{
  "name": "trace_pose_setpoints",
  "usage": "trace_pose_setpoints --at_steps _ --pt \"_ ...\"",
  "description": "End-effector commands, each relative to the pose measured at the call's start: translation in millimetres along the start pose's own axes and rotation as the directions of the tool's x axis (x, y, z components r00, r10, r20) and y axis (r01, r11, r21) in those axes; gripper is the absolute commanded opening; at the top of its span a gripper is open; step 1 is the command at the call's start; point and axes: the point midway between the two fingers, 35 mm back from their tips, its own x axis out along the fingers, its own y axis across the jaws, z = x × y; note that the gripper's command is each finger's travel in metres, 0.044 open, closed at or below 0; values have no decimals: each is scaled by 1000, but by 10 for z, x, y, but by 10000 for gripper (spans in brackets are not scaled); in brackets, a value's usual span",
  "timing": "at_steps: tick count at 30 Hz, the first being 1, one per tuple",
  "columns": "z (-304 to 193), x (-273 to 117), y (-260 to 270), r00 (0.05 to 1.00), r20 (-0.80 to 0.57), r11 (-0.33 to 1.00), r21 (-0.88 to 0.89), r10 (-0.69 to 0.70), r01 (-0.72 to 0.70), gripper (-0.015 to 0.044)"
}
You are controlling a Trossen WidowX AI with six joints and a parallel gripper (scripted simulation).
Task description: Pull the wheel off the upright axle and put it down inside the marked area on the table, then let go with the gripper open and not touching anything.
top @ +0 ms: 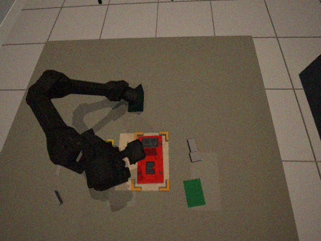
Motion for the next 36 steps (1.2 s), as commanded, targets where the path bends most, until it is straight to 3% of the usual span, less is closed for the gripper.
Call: trace_pose_setpoints --at_steps 1,5,15,32,36 --pt "11 166 -370 991 -104 968 225 -89 111 300" --pt "-10 293 -638 971 -185 907 366 -149 209 300" --pt "-7 350 -600 971 -185 907 366 -148 208 300" --pt "-140 1023 -688 971 -185 906 367 -151 211 300" --pt "-134 996 -685 971 -191 904 374 -145 208 215"
